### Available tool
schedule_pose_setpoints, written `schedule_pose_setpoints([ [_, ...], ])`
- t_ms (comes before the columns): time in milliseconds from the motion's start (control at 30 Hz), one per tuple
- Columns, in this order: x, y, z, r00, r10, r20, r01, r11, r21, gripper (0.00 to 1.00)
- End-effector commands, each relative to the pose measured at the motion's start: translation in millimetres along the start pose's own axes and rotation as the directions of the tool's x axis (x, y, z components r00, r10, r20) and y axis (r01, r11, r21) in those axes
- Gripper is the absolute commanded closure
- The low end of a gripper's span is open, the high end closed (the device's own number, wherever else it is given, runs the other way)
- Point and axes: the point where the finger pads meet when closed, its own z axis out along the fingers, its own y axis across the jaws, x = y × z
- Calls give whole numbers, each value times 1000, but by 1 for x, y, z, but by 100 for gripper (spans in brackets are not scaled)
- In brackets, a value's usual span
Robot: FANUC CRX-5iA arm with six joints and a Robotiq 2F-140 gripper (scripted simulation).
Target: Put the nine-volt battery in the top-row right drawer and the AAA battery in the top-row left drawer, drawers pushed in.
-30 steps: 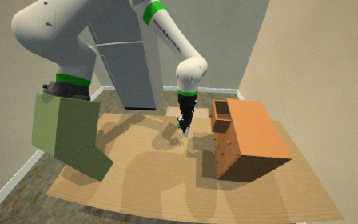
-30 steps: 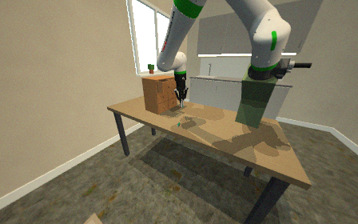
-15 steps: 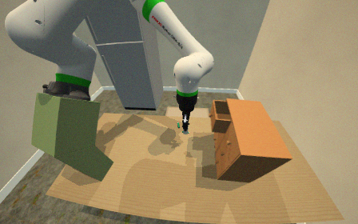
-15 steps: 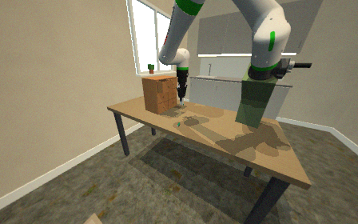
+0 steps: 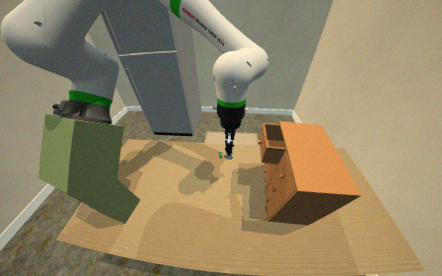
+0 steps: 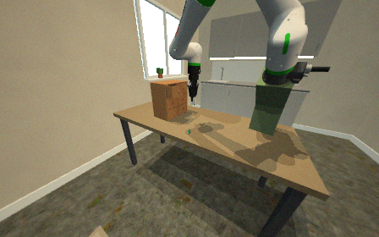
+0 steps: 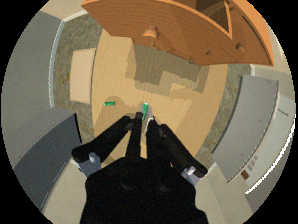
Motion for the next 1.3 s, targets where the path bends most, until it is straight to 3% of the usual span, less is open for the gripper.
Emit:
schedule_pose_setpoints([
  [0,0,0,-13,1000,0,0,0,1000,0,97],
  [533,0,0,-94,1000,0,0,0,1000,0,97],
  [600,0,0,-94,1000,0,0,0,1000,0,97],
  [1033,0,0,-148,1000,0,0,0,1000,0,97],
  [1267,0,1,-161,1000,0,0,0,1000,0,97],
])
